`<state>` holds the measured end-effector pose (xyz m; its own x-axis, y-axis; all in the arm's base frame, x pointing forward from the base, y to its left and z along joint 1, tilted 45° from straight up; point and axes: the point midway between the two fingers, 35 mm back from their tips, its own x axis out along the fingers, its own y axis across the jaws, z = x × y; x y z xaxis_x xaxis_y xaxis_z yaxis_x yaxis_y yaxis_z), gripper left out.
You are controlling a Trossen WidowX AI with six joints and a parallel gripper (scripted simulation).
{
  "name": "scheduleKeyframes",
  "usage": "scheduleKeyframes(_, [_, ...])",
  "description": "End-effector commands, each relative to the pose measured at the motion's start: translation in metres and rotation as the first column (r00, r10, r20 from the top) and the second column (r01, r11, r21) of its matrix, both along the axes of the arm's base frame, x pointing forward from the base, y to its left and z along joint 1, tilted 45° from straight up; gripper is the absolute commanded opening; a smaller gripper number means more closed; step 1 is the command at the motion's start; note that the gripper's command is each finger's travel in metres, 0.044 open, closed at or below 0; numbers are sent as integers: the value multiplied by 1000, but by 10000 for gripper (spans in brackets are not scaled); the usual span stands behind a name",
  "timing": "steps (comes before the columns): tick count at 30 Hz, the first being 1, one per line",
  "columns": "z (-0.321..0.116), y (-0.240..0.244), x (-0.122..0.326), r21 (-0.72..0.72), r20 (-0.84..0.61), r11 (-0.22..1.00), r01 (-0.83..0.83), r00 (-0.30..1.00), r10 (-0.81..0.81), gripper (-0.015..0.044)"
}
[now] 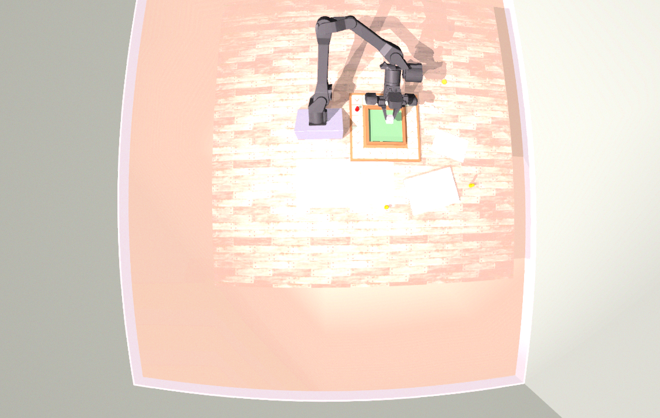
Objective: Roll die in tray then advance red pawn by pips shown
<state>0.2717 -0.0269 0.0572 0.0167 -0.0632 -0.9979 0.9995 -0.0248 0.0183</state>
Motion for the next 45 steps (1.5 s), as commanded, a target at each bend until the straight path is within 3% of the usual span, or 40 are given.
scheduleKeyframes(1, [0,0,0,0,-1,1000,0,1000,0,184])
scheduleKeyframes(11, [26,-28,-1,7,-7,1000,-4,1000,4,440])
scheduleKeyframes(15, [-3,-19,-7,354,-75,935,-31,995,62,440])
scheduleKeyframes(19, [-17,-15,-2,699,1,715,-21,1000,28,440])
scheduleKeyframes(23, [-18,-16,0,744,24,668,-22,1000,6,440])
scheduleKeyframes(25, [-20,-18,-6,682,-22,731,-3,999,24,440])
scheduleKeyframes(27, [-18,-15,-9,684,20,727,-66,997,72,387])
scheduleKeyframes(32, [-4,7,-39,612,324,603,-512,858,399,256])
scheduleKeyframes(34, [1,16,-51,539,436,512,-669,741,511,204])
scheduleKeyframes(39, [8,38,-84,268,637,212,-940,338,693,200])
scheduleKeyframes(43, [9,54,-109,9,688,-48,-999,-29,725,200])
scheduleKeyframes(45, [9,57,-113,-37,687,-92,-995,-92,721,200])
